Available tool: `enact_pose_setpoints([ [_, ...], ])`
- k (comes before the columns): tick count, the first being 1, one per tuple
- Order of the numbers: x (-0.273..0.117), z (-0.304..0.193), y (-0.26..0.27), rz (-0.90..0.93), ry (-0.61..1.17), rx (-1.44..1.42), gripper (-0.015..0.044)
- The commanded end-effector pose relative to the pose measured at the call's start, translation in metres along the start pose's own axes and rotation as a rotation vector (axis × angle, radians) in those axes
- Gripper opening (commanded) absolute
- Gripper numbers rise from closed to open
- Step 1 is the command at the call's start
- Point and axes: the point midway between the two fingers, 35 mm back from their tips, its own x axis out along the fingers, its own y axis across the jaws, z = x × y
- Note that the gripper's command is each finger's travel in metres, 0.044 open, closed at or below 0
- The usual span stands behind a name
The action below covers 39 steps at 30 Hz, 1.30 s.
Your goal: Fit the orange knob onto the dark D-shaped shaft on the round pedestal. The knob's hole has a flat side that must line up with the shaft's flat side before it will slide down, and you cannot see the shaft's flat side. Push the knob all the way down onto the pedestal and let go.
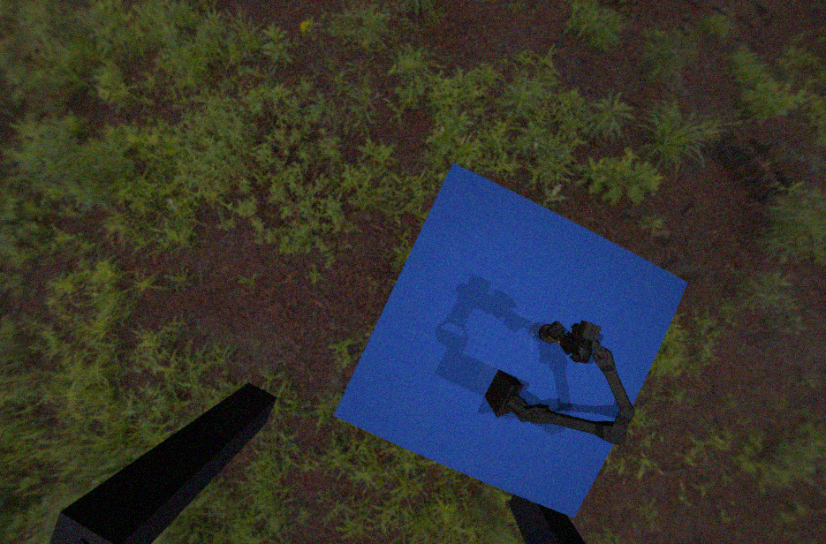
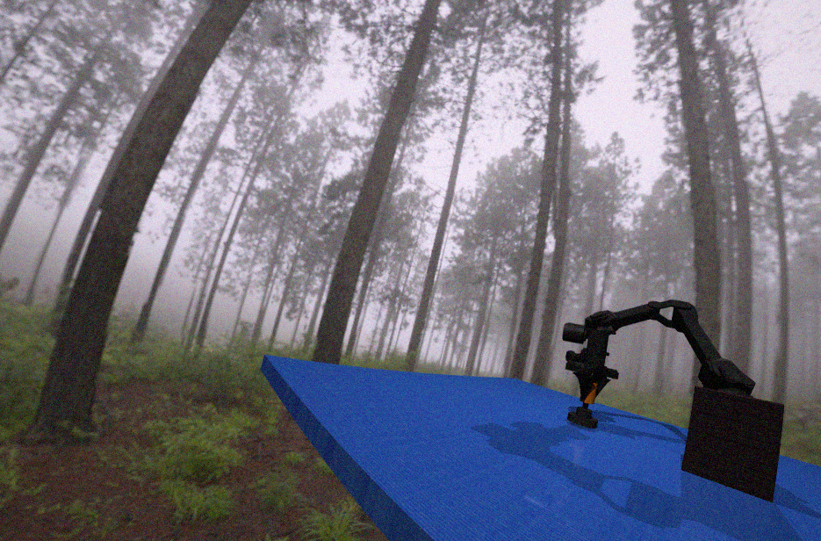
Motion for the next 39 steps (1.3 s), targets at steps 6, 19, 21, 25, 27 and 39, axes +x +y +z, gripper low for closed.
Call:
enact_pose_setpoints([
  [6,-0.0014,0.0035,0.0024,0.002,-0.006,0.159,0.0],
  [19,0.0004,0.001,0.0012,0.002,-0.006,0.159,0.0],
  [21,0.0,0.0009,0.0005,0.002,-0.006,0.159,0.0],
  [25,-0.0009,0.0017,-0.0006,0.002,-0.006,0.159,0.0],
  [27,-0.0011,0.002,-0.001,0.002,-0.006,0.159,0.0],
  [39,0.0028,0.0016,0.001,0.001,-0.006,0.159,0.0],
])
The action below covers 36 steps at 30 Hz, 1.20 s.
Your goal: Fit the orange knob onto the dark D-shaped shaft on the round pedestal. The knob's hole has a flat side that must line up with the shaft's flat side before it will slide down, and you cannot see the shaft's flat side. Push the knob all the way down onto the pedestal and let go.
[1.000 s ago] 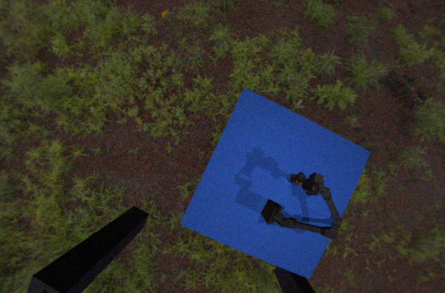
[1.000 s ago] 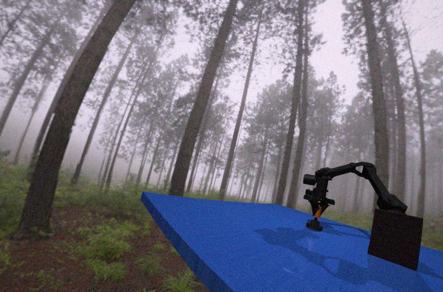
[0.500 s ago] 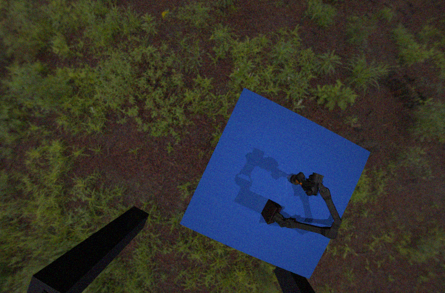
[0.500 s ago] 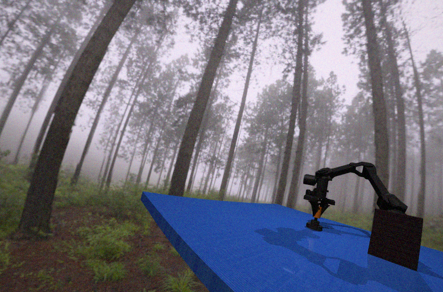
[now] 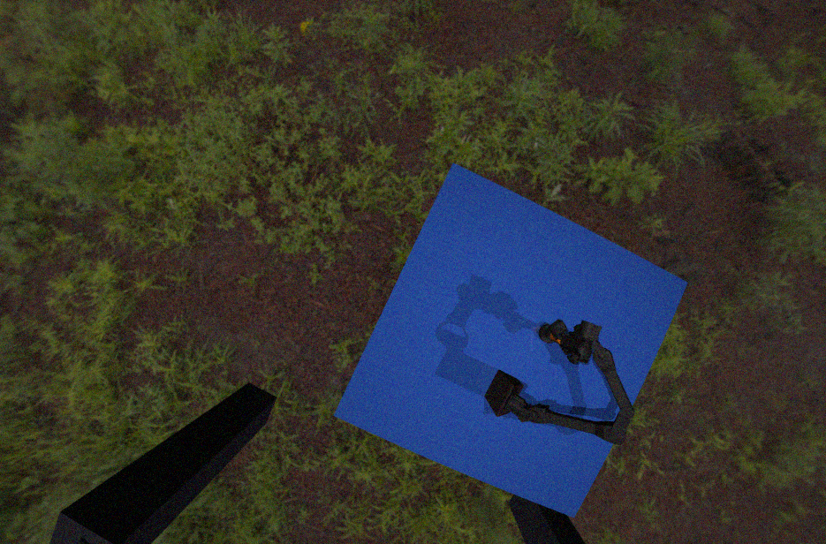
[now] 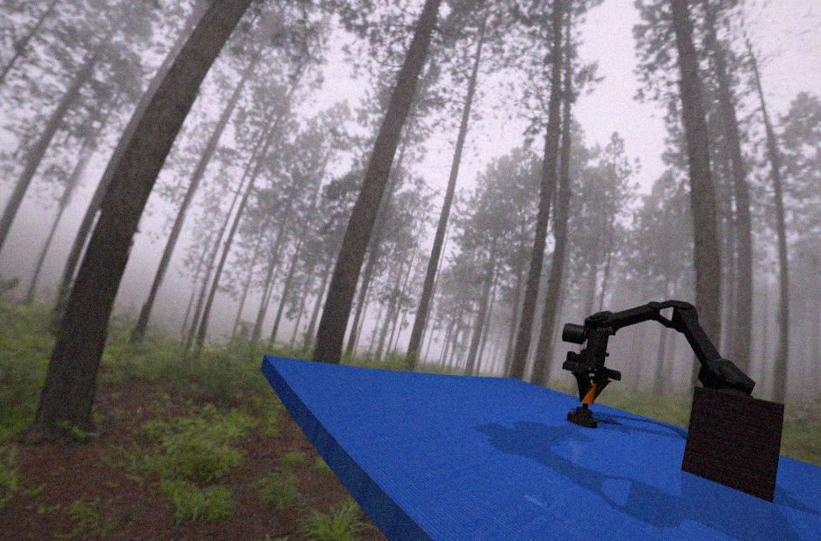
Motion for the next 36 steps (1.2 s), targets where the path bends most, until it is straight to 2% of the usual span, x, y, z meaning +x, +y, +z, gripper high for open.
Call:
enact_pose_setpoints([
  [1,0.0006,-0.0002,0.0011,-0.002,-0.004,-0.004,0.0],
  [11,-0.0046,-0.0019,0.0027,-0.001,-0.003,0.006,0.0],
  [18,-0.0039,-0.0002,0.0032,-0.001,-0.004,0.206,0.0],
  [36,0.0018,-0.0007,0.0004,-0.001,-0.004,0.206,0.0],
])
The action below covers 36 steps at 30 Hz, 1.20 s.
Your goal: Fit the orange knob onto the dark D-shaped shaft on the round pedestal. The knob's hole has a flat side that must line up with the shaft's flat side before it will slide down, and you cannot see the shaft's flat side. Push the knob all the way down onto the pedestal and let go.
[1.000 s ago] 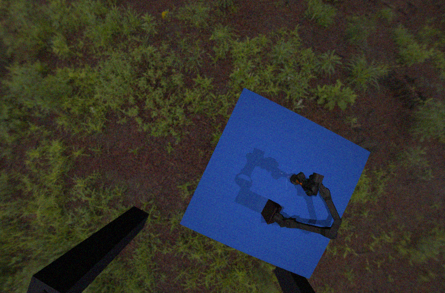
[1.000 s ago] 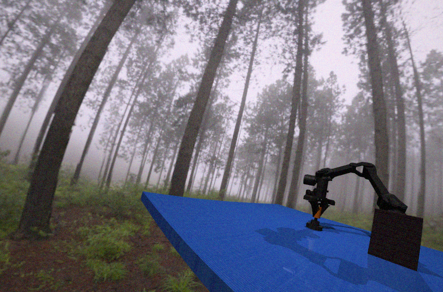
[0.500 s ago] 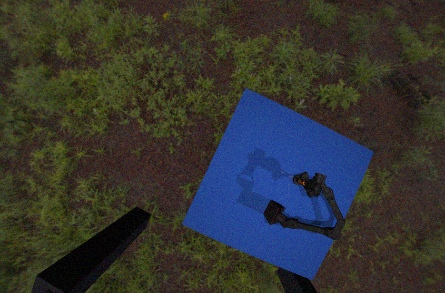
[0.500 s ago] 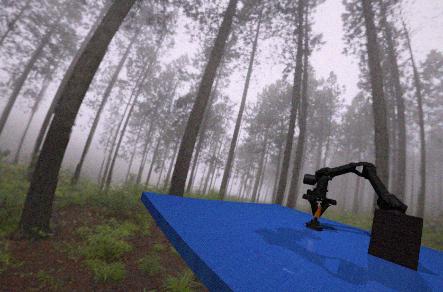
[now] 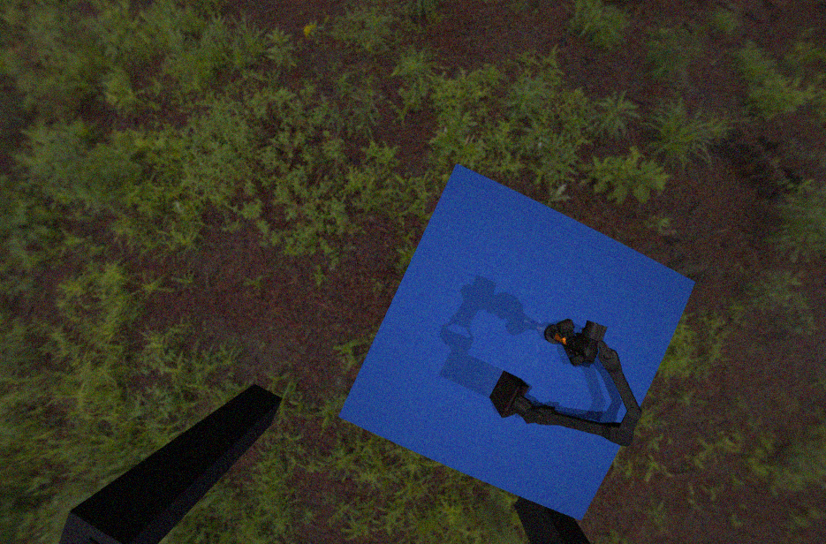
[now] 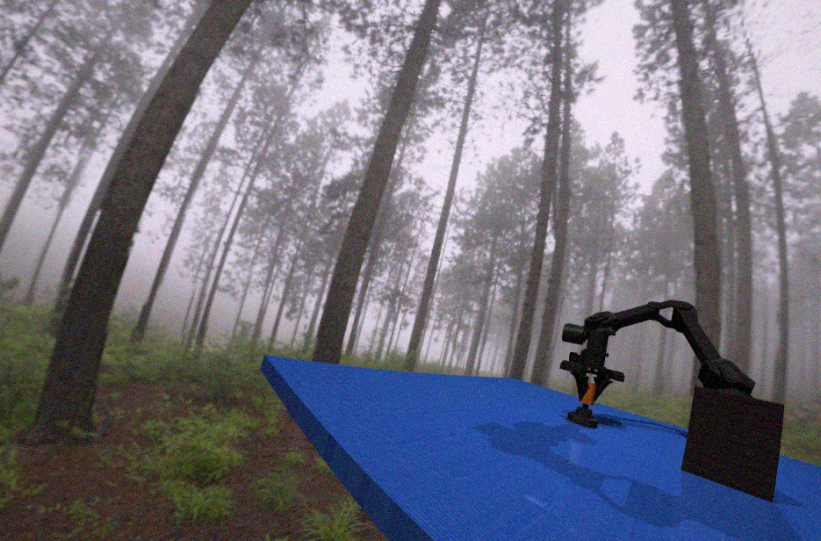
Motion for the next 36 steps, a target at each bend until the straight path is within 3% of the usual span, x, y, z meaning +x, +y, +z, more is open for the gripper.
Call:
enact_pose_setpoints([
  [1,0.001,0.001,-0.001,0.0,-0.003,0.0,0.0],
  [36,0.016,0.0,0.0,0.002,0.001,0.01,0.0],
])
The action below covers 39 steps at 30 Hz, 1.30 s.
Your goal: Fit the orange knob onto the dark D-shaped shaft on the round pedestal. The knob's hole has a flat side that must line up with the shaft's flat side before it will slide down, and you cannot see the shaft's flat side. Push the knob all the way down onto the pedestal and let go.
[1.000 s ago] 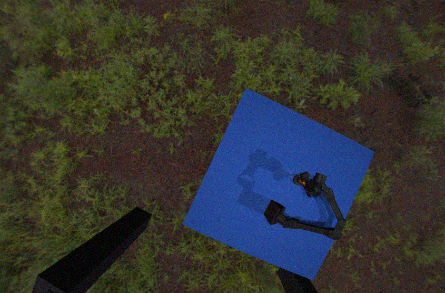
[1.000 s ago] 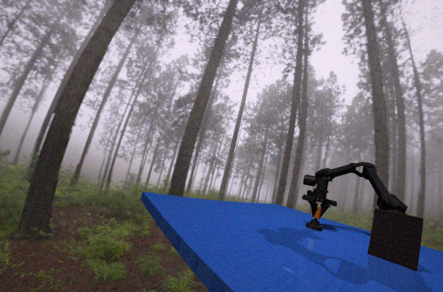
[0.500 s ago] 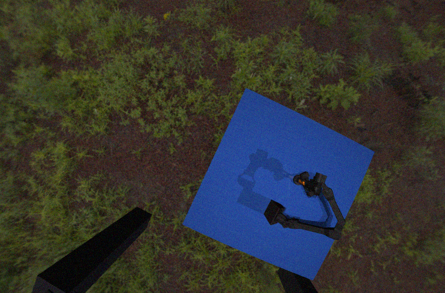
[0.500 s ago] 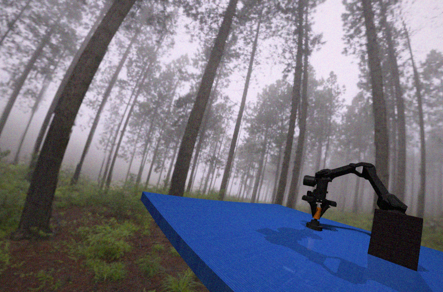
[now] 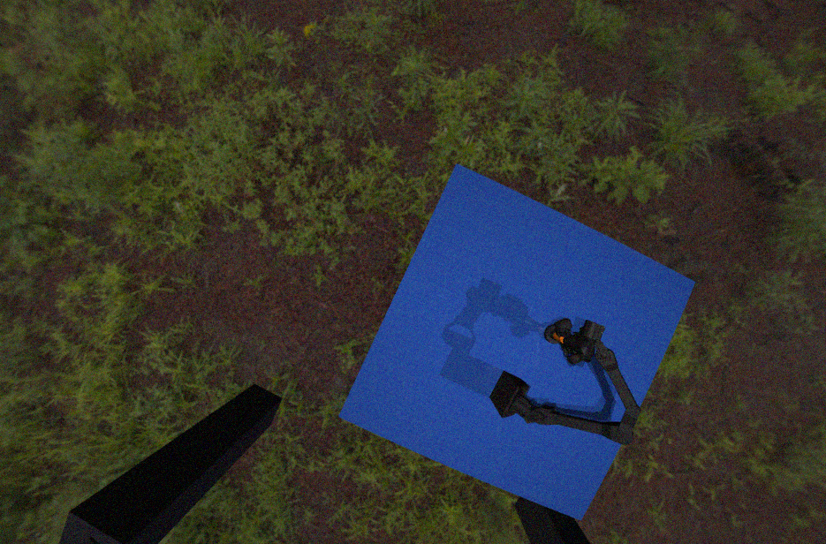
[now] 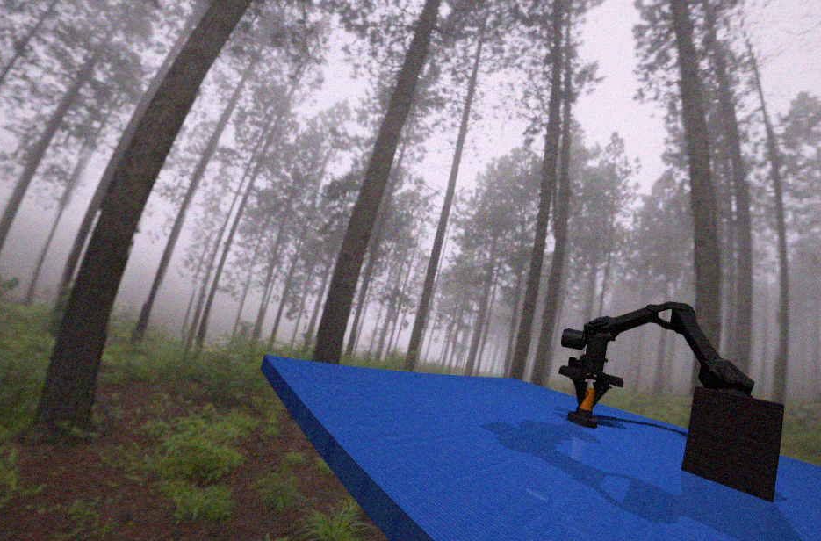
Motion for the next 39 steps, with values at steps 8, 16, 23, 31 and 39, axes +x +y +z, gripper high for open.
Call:
enact_pose_setpoints([
  [8,0.0,0.0,0.0,0.0,0.0,0.0,0.0053],
  [16,0.0,0.0,0.0,0.0,0.0,0.0,0.0263],
  [23,0.0,0.0,0.0,0.0,0.0,0.0,0.044],
  [31,0.0,0.0,0.0,0.0,0.0,0.0,0.044],
  [39,-0.093,-0.001,0.001,0.004,0.004,-0.002,0.044],
])
